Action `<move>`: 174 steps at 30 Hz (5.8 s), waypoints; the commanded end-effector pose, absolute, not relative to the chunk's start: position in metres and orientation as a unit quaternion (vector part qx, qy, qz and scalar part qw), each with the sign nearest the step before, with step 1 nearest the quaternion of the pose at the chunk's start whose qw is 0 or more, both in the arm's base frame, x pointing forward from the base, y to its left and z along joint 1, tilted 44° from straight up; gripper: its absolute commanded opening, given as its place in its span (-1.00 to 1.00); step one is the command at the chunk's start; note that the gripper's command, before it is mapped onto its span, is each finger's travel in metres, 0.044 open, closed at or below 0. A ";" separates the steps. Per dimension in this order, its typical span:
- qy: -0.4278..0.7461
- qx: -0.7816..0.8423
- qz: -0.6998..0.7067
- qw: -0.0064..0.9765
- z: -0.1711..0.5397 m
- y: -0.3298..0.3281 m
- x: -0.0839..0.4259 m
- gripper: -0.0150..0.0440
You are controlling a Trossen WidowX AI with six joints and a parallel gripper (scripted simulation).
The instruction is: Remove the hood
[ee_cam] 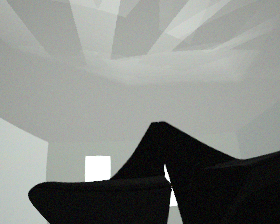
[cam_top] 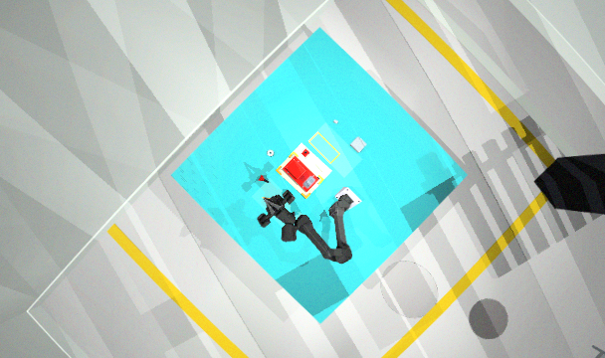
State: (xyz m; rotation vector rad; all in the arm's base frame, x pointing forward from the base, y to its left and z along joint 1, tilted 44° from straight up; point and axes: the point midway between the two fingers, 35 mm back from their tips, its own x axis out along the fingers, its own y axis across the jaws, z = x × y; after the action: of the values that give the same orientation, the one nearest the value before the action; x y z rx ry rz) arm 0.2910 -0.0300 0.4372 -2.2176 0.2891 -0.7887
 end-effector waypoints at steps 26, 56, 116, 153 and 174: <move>0.195 -0.656 0.198 0.701 0.218 0.006 0.413 1.00; 0.660 0.226 0.303 0.649 0.104 0.047 0.328 1.00; 0.660 0.226 0.303 0.649 0.076 0.073 0.327 1.00; 0.660 0.227 0.304 0.649 0.061 0.087 0.325 1.00; 0.659 0.227 0.304 0.649 0.054 0.094 0.324 1.00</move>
State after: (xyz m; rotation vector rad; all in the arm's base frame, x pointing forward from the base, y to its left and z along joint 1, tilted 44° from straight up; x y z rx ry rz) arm 0.3260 0.0921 0.0567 0.5075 1.4921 0.6914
